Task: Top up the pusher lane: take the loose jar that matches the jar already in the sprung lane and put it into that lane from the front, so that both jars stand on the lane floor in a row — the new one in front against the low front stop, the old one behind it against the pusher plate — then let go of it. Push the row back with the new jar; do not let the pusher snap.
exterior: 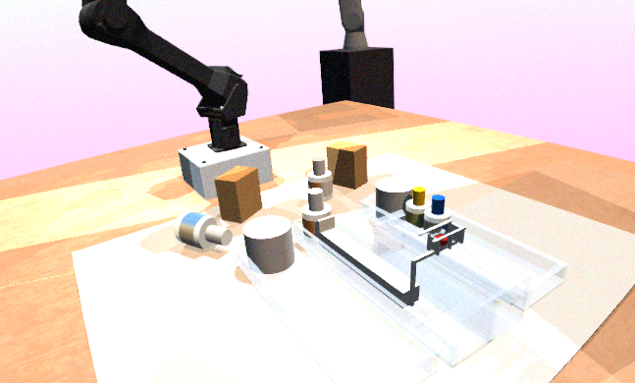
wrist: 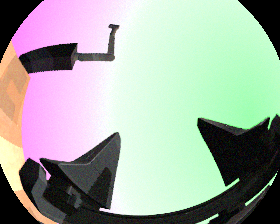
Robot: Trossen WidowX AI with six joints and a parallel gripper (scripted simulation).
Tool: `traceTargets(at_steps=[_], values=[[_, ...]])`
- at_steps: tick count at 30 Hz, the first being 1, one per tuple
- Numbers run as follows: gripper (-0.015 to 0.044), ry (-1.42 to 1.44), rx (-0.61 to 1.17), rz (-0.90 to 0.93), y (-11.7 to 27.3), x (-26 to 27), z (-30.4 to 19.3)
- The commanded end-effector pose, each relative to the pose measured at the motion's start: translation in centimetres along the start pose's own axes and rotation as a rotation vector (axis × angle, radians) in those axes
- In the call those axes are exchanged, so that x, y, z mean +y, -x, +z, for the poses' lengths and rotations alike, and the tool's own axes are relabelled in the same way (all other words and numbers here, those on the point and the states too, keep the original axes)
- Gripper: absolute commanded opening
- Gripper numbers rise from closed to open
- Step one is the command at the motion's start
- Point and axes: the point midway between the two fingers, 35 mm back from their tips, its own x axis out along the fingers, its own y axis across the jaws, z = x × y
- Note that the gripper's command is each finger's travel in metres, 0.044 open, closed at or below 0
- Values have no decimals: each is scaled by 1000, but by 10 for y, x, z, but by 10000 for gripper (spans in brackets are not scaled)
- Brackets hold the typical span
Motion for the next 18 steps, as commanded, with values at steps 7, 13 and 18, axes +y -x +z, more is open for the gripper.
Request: traceTargets(at_steps=[7,13,18], values=[[440,-478,210,262,-18,87,-33],[440,-900,507,397,-8,162,-68],[440,-1174,751,424,11,208,-92]])
